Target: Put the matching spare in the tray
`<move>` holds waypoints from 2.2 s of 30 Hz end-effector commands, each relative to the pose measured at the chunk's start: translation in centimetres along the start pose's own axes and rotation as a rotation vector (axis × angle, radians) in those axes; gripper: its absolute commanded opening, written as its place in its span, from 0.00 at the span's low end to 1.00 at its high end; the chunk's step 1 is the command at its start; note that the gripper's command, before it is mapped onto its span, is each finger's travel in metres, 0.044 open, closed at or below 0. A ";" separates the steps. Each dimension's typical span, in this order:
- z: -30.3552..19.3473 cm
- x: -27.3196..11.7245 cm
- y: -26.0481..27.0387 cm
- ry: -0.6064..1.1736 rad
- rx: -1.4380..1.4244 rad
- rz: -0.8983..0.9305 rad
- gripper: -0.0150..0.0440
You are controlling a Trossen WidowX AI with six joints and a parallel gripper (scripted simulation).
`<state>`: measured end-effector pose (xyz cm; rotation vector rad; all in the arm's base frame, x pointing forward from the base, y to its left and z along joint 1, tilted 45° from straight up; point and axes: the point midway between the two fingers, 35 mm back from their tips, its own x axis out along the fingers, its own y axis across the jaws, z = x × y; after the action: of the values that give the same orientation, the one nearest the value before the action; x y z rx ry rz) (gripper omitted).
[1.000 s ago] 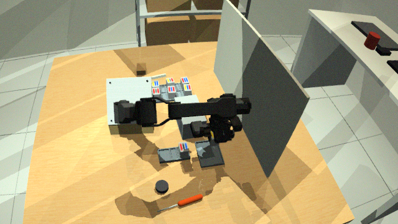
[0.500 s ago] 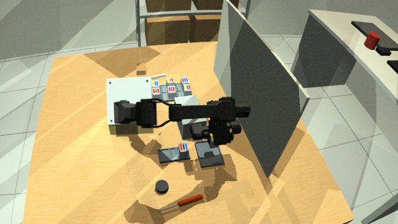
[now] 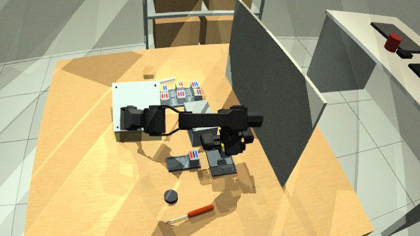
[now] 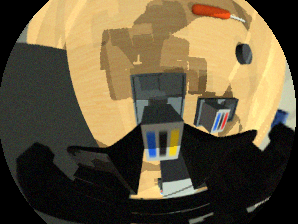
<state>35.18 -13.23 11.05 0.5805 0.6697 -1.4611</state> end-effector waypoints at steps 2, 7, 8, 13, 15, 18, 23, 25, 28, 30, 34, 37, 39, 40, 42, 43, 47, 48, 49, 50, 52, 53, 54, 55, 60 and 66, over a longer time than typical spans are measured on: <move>0.0 0.5 -0.1 -0.004 -0.008 -0.002 0.25; 0.0 1.0 -0.1 -0.004 -0.008 -0.002 0.25; 0.0 1.1 -0.2 -0.005 -0.008 -0.002 0.25; 0.0 1.5 -0.2 -0.006 -0.008 -0.002 0.25; 0.0 1.7 -0.2 -0.006 -0.008 -0.003 0.25; 0.0 2.0 -0.3 -0.006 -0.008 -0.003 0.25; 0.1 2.4 -0.4 -0.007 -0.008 -0.003 0.25; 0.1 2.6 -0.4 -0.008 -0.008 -0.003 0.25; 0.1 2.8 -0.4 -0.009 -0.008 -0.003 0.25; 0.1 3.0 -0.5 -0.009 -0.008 -0.003 0.25; 0.1 3.4 -0.5 -0.010 -0.008 -0.003 0.25; 0.1 3.6 -0.6 -0.011 -0.008 -0.003 0.25; 0.1 3.8 -0.6 -0.011 -0.008 -0.003 0.25; 0.1 3.9 -0.7 -0.012 -0.008 -0.004 0.25; 0.2 4.0 -0.7 -0.012 -0.008 -0.004 0.25; 0.2 4.1 -0.7 -0.012 -0.008 -0.004 0.25; 0.2 3.8 -0.6 -0.009 0.000 -0.001 0.43; 0.2 3.8 -0.6 -0.009 0.000 -0.001 0.48; 0.2 3.8 -0.6 -0.009 0.000 -0.001 0.52; 0.2 3.8 -0.6 -0.009 0.000 -0.001 0.57; 0.2 3.8 -0.6 -0.009 0.000 -0.001 0.65; 0.2 3.8 -0.6 -0.009 0.000 -0.001 0.70; 0.2 3.8 -0.6 -0.009 0.000 -0.001 0.74; 0.2 3.8 -0.6 -0.009 0.000 -0.001 0.79; 0.2 3.8 -0.6 -0.009 0.000 -0.001 1.00; -0.1 -4.2 -0.3 -0.002 -0.007 -0.003 1.00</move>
<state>34.40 -13.75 10.51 0.5657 0.6926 -1.4857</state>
